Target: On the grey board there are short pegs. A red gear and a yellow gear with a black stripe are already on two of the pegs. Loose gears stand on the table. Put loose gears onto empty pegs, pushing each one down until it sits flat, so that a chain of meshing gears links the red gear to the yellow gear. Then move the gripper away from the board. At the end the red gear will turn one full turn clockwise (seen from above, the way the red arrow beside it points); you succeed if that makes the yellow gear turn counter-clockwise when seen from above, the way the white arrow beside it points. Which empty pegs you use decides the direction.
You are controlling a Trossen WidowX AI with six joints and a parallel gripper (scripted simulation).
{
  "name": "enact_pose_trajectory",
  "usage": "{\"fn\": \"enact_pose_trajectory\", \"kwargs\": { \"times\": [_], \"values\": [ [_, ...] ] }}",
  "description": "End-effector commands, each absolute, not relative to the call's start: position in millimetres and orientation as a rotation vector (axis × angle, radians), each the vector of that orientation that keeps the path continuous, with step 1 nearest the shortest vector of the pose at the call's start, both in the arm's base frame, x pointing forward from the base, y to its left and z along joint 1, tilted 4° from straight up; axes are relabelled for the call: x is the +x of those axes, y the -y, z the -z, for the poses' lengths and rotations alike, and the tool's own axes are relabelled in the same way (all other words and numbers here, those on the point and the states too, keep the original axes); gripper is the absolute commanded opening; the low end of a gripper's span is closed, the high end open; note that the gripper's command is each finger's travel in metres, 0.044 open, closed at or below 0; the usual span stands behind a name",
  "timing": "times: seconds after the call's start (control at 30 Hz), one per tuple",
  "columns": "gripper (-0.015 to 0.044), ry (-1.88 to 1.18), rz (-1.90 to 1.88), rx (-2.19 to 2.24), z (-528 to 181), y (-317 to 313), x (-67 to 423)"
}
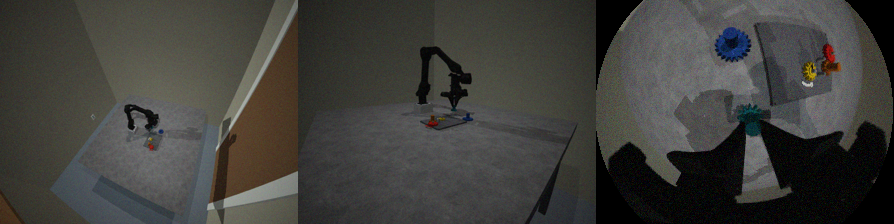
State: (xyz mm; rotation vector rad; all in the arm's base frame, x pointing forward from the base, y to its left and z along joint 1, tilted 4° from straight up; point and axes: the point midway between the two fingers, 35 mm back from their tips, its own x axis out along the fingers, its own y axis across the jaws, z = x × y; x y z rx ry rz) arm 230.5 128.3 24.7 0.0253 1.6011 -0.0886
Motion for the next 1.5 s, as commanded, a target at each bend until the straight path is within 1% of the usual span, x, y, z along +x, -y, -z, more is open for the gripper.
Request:
{"fn": "enact_pose_trajectory", "kwargs": {
  "times": [0.0, 1.23, 1.47],
  "values": [
    [0.0, -1.593, 0.084, 0.034, -36.5, -130.2, 233.4],
    [0.0, -1.593, 0.085, 0.033, -134.3, -124.8, 227.9],
    [0.0, -1.592, 0.085, 0.033, -133.1, -119.4, 232.6]
  ]
}}
